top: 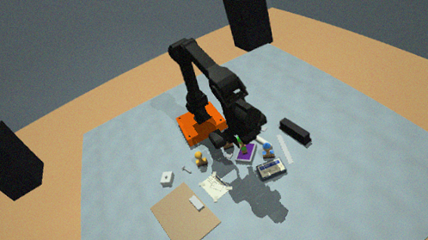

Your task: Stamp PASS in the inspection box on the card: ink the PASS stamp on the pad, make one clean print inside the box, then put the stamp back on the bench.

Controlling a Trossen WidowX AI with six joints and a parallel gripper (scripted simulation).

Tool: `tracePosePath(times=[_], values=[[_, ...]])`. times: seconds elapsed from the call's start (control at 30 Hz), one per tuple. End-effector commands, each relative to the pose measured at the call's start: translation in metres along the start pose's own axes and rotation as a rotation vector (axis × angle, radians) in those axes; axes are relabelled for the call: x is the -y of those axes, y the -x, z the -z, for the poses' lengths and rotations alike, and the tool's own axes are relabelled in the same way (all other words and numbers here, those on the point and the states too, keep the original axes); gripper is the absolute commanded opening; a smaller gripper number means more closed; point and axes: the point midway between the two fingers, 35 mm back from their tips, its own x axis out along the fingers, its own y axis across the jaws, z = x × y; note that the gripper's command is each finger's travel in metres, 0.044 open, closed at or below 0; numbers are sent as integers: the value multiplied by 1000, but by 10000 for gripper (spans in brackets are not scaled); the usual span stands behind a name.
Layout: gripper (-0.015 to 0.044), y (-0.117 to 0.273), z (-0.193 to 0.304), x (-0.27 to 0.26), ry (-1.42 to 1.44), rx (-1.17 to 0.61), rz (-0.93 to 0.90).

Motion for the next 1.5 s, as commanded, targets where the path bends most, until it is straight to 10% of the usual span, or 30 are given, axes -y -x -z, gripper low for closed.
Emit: tracePosePath(times=[0.0,1.47], values=[[0,1,17,-8,-6,9,-1],[0,-25,39,-18,-3,7,-1]])
